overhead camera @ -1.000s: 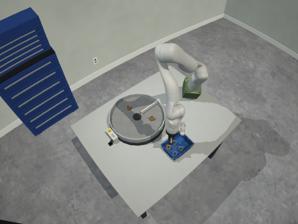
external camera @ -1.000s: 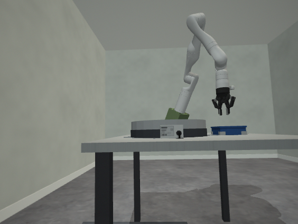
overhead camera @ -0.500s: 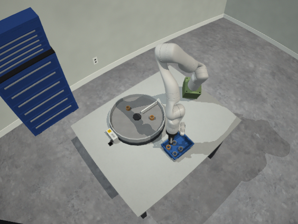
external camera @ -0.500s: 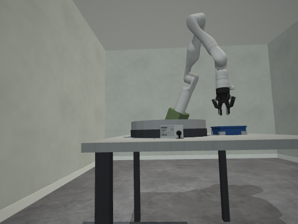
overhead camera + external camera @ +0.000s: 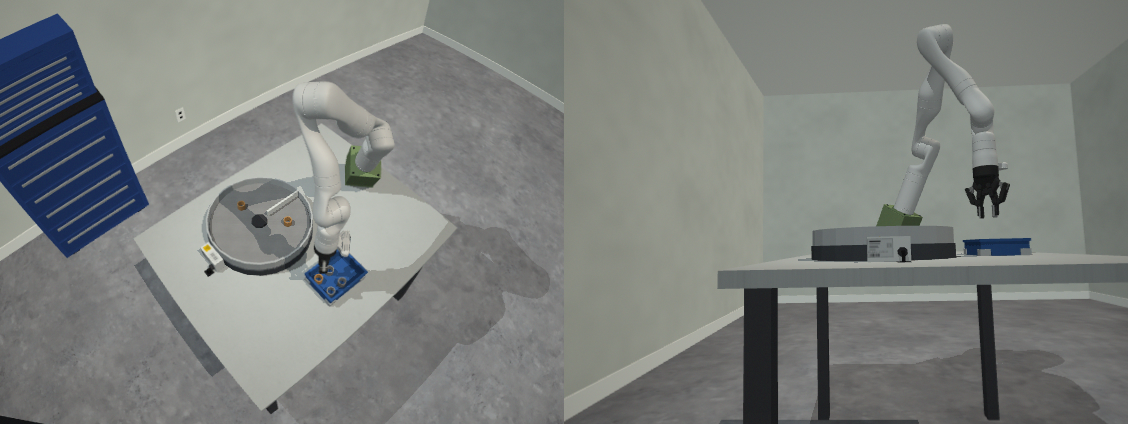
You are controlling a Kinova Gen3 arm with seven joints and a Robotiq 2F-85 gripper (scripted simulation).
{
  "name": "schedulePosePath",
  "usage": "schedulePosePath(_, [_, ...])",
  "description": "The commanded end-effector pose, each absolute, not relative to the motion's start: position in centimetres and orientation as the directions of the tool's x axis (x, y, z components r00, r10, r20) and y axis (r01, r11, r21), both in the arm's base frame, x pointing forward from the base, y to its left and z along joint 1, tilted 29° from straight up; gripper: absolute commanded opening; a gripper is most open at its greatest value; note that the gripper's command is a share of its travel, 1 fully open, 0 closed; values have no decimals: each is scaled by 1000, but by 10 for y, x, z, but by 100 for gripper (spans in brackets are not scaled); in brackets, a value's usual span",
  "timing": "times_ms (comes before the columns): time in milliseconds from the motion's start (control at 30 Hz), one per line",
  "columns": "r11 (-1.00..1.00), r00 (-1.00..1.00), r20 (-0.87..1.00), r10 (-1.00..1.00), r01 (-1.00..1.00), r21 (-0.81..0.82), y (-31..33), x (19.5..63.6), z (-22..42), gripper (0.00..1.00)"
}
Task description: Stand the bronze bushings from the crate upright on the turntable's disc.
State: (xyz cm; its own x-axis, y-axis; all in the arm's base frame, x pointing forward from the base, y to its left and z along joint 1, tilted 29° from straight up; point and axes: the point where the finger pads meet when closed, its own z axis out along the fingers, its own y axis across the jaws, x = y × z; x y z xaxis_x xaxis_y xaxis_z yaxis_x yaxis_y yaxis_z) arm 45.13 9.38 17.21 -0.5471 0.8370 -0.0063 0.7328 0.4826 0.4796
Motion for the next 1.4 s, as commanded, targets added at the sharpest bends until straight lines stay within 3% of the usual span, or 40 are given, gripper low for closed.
schedulePosePath(0, [483,-547,-7,837,732,480,94,451,173,39])
schedulePosePath(1367, [483,-547,-7,837,732,480,109,476,119,39])
